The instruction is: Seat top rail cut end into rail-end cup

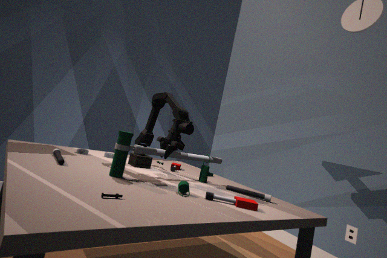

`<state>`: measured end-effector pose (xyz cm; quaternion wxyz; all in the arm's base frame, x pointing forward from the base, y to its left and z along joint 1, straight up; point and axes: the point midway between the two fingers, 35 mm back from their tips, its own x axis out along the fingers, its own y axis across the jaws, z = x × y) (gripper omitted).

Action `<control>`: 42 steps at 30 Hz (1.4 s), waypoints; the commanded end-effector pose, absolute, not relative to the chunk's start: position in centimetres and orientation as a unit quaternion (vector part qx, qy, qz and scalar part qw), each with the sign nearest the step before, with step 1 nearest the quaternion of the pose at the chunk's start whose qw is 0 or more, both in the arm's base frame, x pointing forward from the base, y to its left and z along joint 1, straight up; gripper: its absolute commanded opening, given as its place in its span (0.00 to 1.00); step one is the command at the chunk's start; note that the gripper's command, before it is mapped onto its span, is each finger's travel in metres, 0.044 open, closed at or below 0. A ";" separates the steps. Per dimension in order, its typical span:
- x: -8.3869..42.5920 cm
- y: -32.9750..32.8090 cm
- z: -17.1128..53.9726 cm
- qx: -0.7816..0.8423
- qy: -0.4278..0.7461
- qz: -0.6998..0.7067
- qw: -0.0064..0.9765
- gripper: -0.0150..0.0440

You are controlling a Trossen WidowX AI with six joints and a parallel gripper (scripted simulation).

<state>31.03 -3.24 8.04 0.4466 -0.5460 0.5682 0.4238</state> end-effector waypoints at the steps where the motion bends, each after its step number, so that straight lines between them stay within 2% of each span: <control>1: 31.1 -3.5 8.2 -0.549 0.570 0.420 0.445 0.25; 42: 31.0 -3.4 8.3 -0.547 0.570 0.422 0.445 0.25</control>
